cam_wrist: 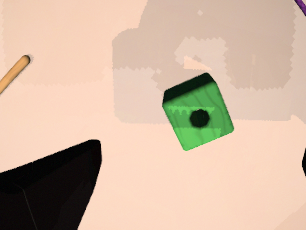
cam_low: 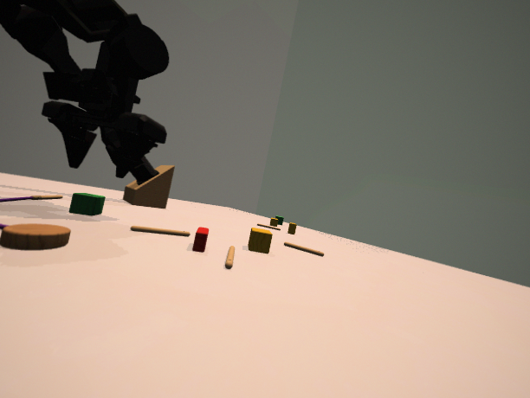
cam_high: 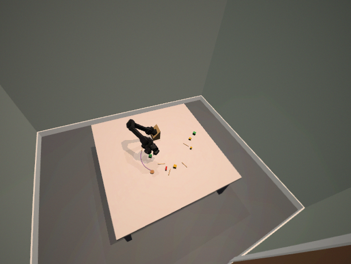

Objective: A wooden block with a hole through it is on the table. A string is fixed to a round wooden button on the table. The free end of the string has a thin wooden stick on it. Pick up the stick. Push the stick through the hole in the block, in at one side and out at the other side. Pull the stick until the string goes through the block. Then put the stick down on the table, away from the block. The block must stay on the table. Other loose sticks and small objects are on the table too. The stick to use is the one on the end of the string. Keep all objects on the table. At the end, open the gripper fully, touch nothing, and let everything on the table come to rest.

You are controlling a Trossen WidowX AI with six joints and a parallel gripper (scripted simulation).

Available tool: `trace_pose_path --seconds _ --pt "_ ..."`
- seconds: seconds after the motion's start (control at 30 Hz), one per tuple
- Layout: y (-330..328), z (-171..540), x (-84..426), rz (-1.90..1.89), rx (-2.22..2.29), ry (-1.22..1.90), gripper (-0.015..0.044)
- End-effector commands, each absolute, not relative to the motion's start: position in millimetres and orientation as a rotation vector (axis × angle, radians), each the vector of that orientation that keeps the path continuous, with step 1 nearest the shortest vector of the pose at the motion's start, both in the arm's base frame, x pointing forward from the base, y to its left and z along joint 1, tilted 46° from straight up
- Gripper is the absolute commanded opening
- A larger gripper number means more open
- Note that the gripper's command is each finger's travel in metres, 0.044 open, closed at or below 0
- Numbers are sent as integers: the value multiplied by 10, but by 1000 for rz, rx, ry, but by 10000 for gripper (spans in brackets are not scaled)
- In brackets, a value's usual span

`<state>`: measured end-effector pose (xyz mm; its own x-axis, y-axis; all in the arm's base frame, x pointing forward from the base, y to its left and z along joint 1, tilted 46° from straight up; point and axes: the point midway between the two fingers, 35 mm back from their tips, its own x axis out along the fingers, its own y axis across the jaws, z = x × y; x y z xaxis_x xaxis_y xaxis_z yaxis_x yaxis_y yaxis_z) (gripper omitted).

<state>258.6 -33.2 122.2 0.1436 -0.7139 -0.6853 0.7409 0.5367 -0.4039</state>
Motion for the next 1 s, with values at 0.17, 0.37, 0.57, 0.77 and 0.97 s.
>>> trace_pose_path --seconds 0.17,0.37,0.57,0.77,0.97 --pt "-288 1305 2577 -1453 917 314 440" --pt "-287 1306 2577 -1464 950 286 440" --pt "-287 1306 2577 -1464 950 286 440" --pt "-287 1306 2577 -1464 950 286 440" --pt "-287 1306 2577 -1464 950 286 387"
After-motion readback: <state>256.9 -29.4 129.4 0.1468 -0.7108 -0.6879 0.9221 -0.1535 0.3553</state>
